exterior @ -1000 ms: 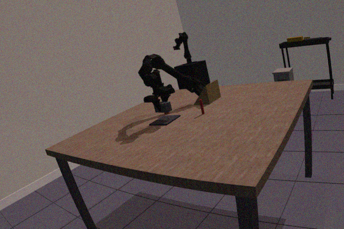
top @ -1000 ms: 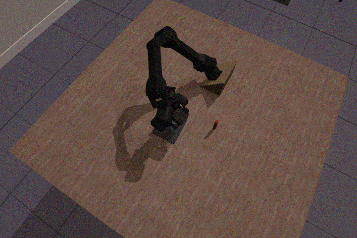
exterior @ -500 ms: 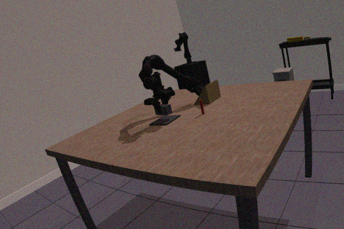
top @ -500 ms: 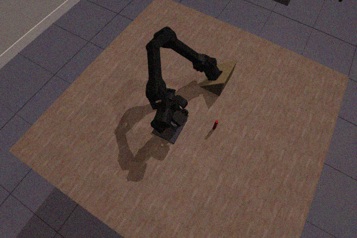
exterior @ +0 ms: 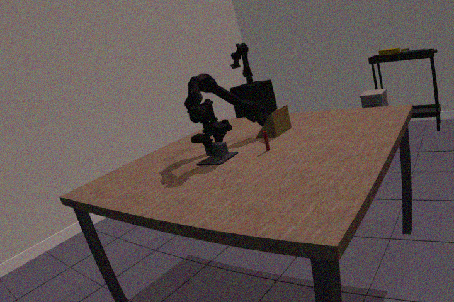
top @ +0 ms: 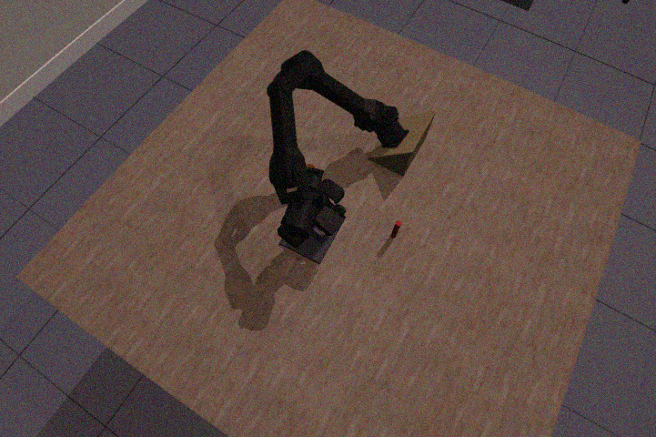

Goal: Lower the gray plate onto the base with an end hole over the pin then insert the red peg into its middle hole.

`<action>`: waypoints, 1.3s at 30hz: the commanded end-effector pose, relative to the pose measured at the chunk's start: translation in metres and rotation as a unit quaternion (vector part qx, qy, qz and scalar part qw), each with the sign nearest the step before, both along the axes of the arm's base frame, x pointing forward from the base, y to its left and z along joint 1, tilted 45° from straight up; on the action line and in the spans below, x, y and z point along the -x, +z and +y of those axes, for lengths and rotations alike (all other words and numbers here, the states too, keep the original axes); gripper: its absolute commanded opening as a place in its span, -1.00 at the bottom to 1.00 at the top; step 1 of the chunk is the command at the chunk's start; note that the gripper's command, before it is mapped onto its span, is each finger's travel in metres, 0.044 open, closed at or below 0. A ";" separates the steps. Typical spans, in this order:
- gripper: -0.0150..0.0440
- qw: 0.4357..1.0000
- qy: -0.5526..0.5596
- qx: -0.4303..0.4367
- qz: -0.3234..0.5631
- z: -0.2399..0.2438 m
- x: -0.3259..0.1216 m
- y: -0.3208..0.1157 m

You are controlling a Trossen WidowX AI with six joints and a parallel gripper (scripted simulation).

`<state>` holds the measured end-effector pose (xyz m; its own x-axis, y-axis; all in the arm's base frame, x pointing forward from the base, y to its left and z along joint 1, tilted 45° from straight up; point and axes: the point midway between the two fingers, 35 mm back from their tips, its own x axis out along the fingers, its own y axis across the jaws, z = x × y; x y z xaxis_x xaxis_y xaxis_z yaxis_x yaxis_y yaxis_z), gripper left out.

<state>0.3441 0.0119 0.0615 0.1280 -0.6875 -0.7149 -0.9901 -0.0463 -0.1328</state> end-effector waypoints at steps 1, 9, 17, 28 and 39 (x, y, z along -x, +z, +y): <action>-0.49 1.000 0.002 0.002 0.002 -0.004 0.000 -0.004; -0.40 1.000 0.000 0.000 0.000 -0.001 0.000 -0.001; 0.31 1.000 0.000 0.000 0.000 -0.001 0.000 -0.001; 1.00 1.000 0.000 0.000 0.000 -0.001 0.000 -0.001; 1.00 0.999 0.037 0.011 0.030 0.079 0.015 0.079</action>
<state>0.3377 0.0645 0.1121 0.1252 -0.6937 -0.7093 -0.9920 -0.0969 -0.0803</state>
